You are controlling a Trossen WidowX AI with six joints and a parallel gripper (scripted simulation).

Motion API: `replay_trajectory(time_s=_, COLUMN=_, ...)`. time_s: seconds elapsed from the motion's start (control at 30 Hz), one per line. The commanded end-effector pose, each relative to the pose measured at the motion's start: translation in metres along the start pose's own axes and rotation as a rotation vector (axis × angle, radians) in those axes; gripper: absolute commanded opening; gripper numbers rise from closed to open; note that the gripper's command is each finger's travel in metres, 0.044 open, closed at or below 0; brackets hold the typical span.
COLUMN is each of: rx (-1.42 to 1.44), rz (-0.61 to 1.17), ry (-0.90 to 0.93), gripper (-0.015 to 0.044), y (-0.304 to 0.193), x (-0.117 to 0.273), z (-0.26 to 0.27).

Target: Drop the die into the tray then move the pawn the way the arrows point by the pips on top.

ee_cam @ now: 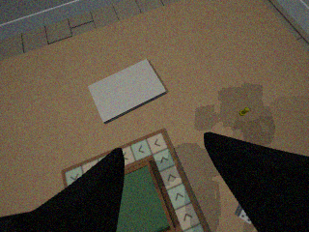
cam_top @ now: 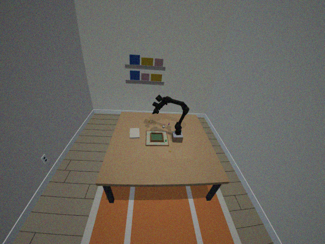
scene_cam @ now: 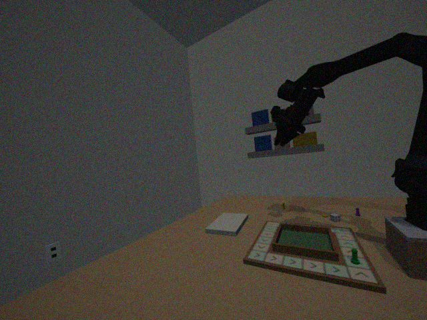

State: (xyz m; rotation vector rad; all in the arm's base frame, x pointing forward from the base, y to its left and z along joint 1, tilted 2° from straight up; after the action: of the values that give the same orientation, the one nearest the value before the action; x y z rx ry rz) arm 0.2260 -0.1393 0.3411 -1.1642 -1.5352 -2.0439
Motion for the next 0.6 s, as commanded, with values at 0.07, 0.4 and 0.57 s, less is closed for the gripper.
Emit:
replay_trajectory(time_s=0.07, rx=0.229, rz=0.181, ry=-0.085, gripper=0.0275, y=-0.026, x=-0.058, z=-0.059)
replay_trajectory(time_s=0.4, rx=0.519, rz=0.440, ry=-0.039, gripper=0.0275, y=-0.095, x=-0.114, z=-0.135)
replay_trajectory(time_s=0.57, rx=0.671, rz=0.562, ry=0.059, gripper=0.0275, y=-0.140, x=-0.133, z=-0.160)
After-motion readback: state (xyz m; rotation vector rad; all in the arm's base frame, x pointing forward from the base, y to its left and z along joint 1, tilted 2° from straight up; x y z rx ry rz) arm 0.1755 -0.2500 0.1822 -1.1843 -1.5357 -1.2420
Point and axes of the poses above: the point midway between the two fingers, 35 mm back from their tips, its own x axis back along the fingers, its own z axis across the jaws, y = z × x, the point moved 9 cm from there along x, back along the fingers, and after that the axes turned 4 degrees about -x, right-handed, at the moved point
